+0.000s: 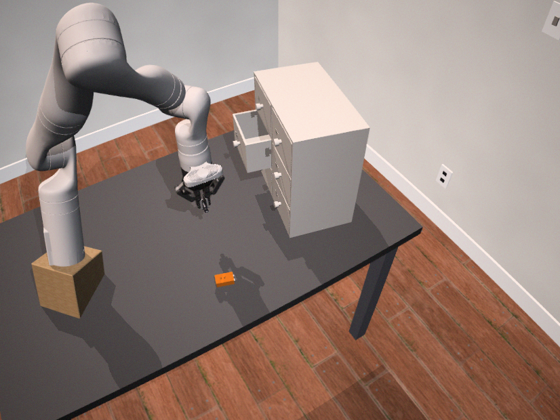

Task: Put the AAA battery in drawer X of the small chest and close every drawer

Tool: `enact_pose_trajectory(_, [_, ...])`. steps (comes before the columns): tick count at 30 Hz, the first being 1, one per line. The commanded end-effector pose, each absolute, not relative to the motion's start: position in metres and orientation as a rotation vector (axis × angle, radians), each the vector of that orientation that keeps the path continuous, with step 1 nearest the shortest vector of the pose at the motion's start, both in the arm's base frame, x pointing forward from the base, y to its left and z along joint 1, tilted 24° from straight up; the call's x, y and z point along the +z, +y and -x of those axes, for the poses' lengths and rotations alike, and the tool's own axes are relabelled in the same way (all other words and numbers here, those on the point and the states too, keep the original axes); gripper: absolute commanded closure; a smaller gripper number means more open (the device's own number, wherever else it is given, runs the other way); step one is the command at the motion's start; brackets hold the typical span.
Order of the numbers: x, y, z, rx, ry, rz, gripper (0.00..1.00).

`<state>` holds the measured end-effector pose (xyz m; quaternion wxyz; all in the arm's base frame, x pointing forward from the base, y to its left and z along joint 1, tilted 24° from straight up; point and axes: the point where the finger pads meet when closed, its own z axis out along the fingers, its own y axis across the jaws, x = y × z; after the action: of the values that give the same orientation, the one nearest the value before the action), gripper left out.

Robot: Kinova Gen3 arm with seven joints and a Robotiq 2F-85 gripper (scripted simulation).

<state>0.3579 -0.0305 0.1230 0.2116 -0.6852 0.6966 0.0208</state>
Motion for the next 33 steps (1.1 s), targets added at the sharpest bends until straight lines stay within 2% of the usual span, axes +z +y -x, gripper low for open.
enact_pose_trajectory(1, [0.124,-0.03,-0.359,0.051,1.936,1.908,0.95])
enact_pose_trajectory(33, [0.136,-0.002,-0.368,0.178,2.317,1.447,0.95])
